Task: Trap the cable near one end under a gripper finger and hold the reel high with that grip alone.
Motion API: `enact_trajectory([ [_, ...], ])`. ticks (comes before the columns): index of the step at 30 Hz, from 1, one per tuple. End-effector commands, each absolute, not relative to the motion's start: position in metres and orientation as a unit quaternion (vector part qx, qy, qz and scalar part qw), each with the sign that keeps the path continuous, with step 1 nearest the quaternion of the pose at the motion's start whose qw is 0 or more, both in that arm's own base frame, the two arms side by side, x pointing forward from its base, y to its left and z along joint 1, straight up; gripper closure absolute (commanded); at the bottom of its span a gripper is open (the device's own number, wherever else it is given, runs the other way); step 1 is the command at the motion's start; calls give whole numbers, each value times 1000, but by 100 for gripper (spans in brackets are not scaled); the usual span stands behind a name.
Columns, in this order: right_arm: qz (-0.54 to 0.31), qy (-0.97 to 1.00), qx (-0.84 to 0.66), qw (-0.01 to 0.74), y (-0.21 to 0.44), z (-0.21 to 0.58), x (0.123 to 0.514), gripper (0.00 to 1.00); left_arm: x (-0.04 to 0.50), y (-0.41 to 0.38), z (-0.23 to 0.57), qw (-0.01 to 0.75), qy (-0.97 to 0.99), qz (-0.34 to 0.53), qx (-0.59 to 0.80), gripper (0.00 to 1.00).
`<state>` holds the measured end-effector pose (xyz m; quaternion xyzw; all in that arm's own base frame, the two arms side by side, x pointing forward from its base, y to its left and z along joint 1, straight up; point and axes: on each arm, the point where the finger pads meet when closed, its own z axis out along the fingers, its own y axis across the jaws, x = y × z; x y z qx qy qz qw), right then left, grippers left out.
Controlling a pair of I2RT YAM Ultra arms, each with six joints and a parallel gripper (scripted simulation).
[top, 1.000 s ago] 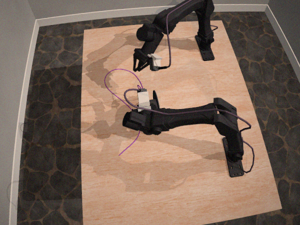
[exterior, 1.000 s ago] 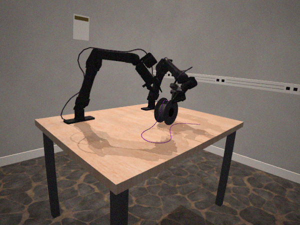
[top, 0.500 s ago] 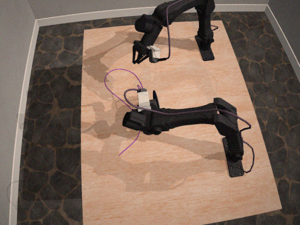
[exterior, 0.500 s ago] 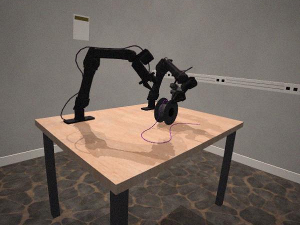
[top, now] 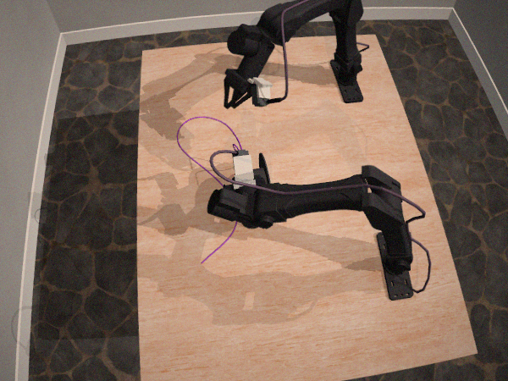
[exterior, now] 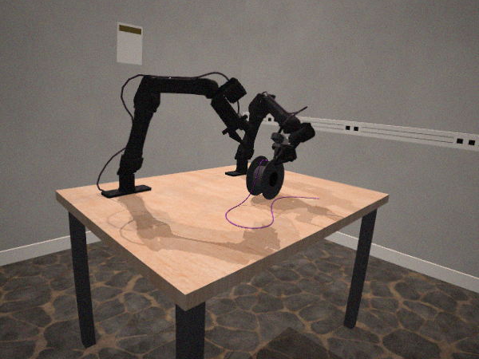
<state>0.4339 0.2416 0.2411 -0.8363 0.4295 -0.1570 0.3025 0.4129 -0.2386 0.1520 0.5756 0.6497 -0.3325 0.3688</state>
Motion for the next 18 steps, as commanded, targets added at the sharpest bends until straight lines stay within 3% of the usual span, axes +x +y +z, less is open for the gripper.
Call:
enact_trajectory([
  [1,-151,428,-836,308,246,248,431,70,411,-238,156,369,649,-339,572,100],
  [18,-162,454,-816,319,231,253,434,70,414,-238,186,387,638,-329,578,100],
])
